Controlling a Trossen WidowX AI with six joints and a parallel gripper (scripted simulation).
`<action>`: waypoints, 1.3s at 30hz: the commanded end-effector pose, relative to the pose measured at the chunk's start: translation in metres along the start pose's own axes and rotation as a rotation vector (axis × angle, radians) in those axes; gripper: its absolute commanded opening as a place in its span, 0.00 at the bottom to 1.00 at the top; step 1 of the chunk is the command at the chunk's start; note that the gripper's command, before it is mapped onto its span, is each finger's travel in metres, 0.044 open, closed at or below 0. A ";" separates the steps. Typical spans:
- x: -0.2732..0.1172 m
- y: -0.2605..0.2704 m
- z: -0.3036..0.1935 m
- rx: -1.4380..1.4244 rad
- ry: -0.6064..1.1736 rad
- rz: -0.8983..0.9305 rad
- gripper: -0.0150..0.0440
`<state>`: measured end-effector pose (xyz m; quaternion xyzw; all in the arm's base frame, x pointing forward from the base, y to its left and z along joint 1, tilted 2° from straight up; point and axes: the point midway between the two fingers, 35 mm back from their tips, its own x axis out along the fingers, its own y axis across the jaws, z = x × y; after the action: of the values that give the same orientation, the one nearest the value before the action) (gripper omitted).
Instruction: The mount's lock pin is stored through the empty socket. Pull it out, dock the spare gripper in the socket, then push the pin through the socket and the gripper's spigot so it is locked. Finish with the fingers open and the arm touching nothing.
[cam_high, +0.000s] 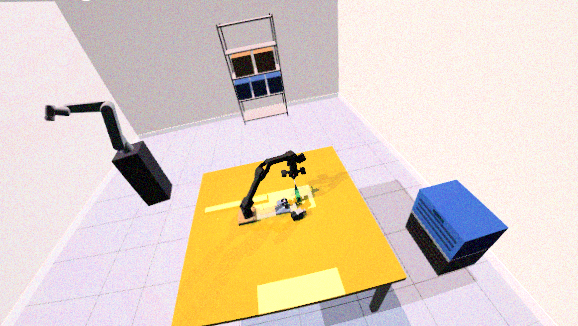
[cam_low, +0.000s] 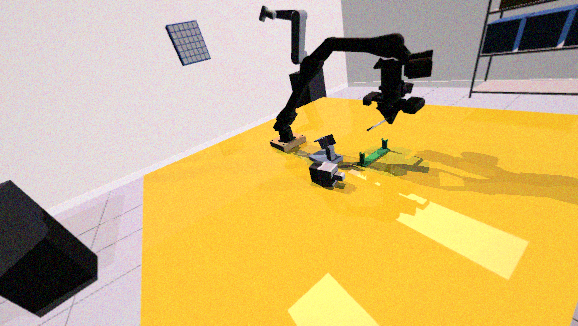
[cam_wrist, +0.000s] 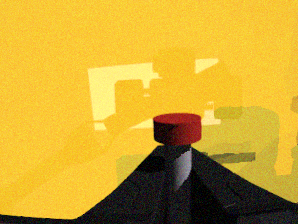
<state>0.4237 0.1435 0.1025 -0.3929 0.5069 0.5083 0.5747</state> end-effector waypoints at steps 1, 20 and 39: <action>0.003 -0.002 0.000 -0.006 -0.002 -0.004 0.25; 0.030 -0.005 -0.003 -0.006 0.000 0.000 0.25; 0.057 -0.007 -0.007 -0.006 0.001 0.003 0.25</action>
<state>0.4274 0.1457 0.0488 -0.3933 0.5073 0.5096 0.5729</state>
